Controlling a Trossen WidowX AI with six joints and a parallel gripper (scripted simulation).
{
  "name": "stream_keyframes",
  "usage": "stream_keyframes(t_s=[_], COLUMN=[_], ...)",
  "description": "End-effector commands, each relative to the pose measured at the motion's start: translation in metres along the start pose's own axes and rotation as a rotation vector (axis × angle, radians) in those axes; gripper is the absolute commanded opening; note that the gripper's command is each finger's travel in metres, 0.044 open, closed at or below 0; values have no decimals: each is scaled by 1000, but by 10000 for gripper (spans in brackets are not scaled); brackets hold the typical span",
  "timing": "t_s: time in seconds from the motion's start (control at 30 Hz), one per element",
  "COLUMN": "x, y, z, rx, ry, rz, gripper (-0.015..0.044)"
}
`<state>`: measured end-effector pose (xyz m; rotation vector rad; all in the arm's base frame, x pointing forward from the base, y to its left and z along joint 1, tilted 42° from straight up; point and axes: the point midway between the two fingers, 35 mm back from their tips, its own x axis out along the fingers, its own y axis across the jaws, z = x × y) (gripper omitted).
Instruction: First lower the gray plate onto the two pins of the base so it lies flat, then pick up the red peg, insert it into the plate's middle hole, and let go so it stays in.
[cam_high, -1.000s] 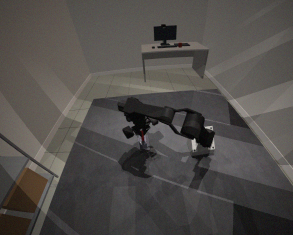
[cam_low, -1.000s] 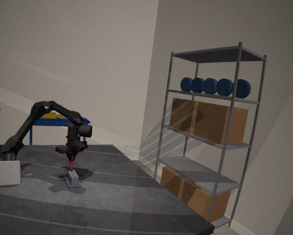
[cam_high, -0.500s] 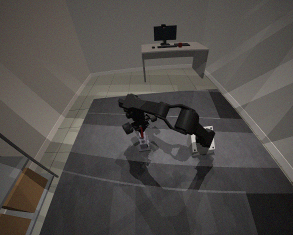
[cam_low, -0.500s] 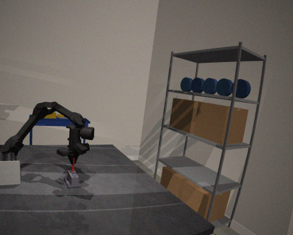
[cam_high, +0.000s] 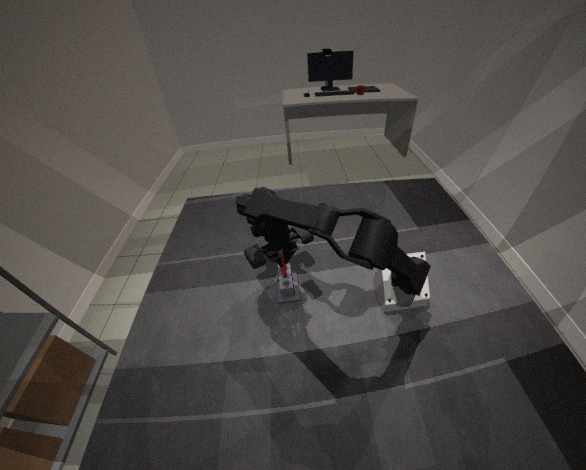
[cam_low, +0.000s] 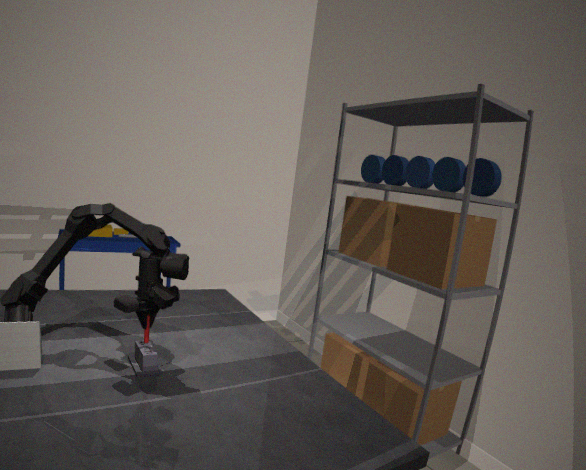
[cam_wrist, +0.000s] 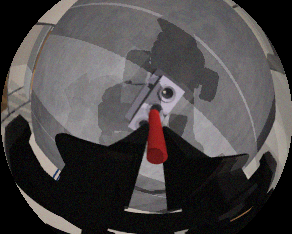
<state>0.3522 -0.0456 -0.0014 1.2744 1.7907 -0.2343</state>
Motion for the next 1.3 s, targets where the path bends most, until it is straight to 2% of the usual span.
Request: stream_keyframes(t_s=[0.0,1.27], x=[0,0], y=[0,-3], z=[0,4], rx=[-3,0], ry=[-1,0], rz=[-3,0], gripper=[0,0])
